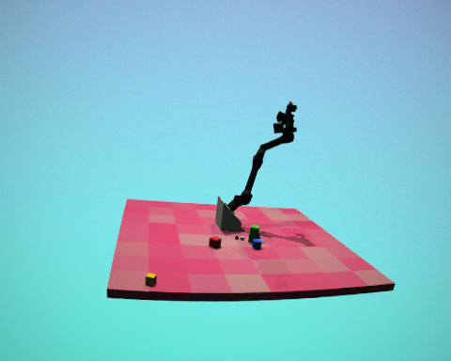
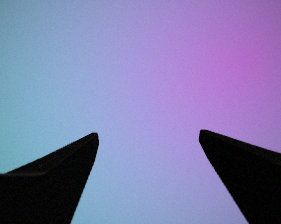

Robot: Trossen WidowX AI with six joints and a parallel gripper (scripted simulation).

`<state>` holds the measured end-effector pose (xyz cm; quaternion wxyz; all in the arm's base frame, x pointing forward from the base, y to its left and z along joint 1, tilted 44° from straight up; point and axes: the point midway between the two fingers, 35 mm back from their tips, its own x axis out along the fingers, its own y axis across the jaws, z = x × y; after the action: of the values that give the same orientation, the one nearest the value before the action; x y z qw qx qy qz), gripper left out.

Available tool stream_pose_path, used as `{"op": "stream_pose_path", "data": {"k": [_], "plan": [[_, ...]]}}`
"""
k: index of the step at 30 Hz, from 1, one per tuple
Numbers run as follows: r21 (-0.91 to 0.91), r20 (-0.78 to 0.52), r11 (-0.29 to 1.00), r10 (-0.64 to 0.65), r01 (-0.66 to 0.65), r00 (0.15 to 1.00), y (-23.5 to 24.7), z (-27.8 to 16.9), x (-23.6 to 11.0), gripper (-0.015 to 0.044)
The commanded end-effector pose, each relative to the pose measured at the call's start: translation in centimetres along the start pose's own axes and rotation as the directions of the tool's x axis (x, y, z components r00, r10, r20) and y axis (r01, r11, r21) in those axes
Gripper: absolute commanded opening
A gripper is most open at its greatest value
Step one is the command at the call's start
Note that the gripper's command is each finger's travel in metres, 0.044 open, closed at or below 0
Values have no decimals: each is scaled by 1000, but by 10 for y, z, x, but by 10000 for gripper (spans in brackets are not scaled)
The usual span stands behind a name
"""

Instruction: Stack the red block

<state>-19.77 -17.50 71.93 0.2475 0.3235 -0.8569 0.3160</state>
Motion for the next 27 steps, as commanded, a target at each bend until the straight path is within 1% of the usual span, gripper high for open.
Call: {"op": "stream_pose_path", "data": {"k": [1,2,3,7,10,13,16,20,22,23,27], "plan": [[-3,-7,1000,-1,1,1000,0,-3,-1,426],[-11,-26,1000,-4,4,1000,1,-11,-4,440],[-27,-59,1000,-10,8,998,1,-24,-9,440],[-101,-240,995,-23,-1,970,-1,-91,-37,440],[-147,-361,989,-31,-24,932,-5,-133,-61,440],[-204,-498,976,-39,-73,866,-12,-180,-95,440],[-258,-637,956,-61,-137,768,-25,-226,-140,440],[-309,-790,922,-112,-234,603,-53,-275,-210,440],[-309,-810,931,-150,-195,567,-60,-281,-224,440],[-312,-827,937,-186,-158,530,-68,-285,-238,440],[-337,-913,907,-251,-251,321,-102,-314,-320,440]]}}
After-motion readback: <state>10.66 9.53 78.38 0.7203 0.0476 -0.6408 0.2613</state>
